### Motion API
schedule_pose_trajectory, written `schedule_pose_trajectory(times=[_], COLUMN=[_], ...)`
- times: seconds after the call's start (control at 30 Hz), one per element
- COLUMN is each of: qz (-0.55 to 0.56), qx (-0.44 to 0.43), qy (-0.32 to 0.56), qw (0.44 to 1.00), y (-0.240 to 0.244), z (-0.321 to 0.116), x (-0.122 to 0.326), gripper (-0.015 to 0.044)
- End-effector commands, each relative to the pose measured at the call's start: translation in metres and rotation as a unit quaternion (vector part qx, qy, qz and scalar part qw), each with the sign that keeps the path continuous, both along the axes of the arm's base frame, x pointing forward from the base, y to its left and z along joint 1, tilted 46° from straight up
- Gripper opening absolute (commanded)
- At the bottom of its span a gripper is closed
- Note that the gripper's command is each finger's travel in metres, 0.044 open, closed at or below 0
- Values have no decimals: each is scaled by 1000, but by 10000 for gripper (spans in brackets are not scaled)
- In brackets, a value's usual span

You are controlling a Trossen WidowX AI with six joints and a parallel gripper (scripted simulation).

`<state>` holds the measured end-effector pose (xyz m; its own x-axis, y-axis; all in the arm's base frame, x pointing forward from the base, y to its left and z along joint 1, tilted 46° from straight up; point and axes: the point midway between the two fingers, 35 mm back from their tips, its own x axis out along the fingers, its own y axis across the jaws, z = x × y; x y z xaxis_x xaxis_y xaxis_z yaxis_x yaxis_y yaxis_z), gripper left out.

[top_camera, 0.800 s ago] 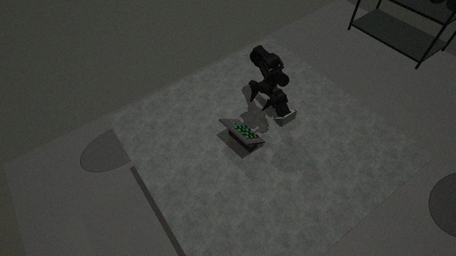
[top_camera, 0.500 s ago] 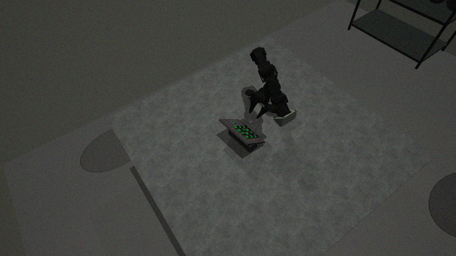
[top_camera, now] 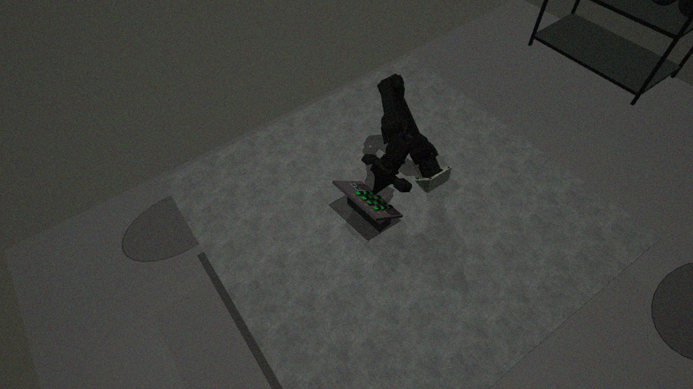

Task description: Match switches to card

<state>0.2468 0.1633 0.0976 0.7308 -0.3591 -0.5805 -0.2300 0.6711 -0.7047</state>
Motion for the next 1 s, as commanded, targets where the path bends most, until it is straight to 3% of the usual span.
schedule_pose_trajectory(times=[0.0, 0.97], qz=[4, 4], qx=[-5, -5], qy=[5, 4], qw=[1000, 1000], y=[-1, -9], z=[-6, -19], x=[2, 20], gripper=[0, 0])
